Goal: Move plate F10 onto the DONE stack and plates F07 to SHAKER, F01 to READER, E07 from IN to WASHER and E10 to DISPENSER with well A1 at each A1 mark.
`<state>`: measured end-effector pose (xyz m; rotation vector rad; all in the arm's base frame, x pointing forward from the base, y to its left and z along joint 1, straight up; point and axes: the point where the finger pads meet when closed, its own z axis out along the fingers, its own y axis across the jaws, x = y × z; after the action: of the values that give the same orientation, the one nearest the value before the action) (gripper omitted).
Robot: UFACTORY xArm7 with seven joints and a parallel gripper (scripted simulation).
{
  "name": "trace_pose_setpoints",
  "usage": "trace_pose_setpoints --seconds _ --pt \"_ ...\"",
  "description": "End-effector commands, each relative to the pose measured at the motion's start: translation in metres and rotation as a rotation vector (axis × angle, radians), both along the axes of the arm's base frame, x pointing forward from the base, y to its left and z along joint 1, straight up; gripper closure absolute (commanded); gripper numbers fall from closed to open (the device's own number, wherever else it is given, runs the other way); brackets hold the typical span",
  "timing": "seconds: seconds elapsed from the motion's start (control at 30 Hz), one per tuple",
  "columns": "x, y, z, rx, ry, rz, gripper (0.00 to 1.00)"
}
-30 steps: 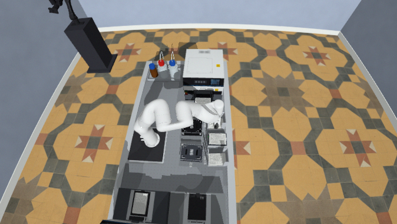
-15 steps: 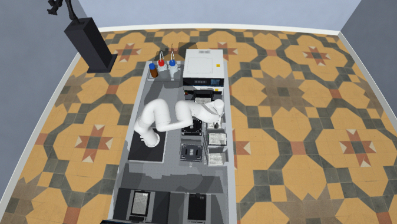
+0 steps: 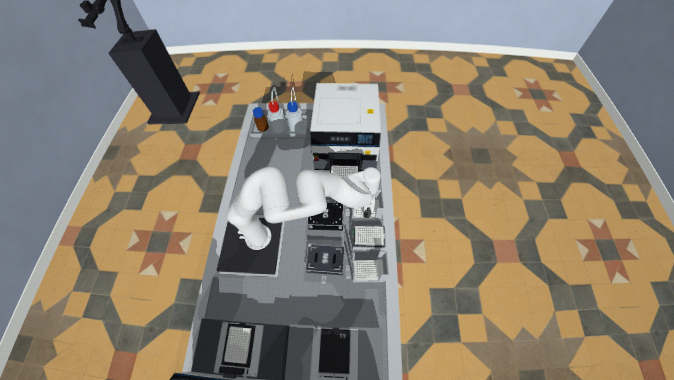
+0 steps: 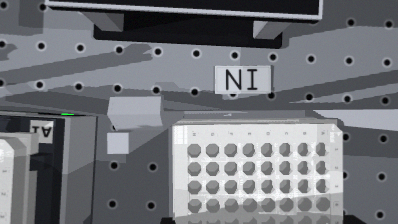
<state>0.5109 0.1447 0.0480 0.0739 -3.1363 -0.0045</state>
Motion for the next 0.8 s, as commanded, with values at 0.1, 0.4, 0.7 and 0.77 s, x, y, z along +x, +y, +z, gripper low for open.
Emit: trace_pose_setpoints --seconds 0.1,0.4,0.7,0.77 --pt "0.001 0.000 0.003 0.001 -0.004 0.000 1.00" --pt "0.001 0.000 0.007 0.001 -0.004 0.000 1.00" --pt "0.001 0.000 0.013 0.001 -0.004 0.000 1.00" --pt "0.001 0.000 0.014 0.001 -0.004 0.000 1.00"
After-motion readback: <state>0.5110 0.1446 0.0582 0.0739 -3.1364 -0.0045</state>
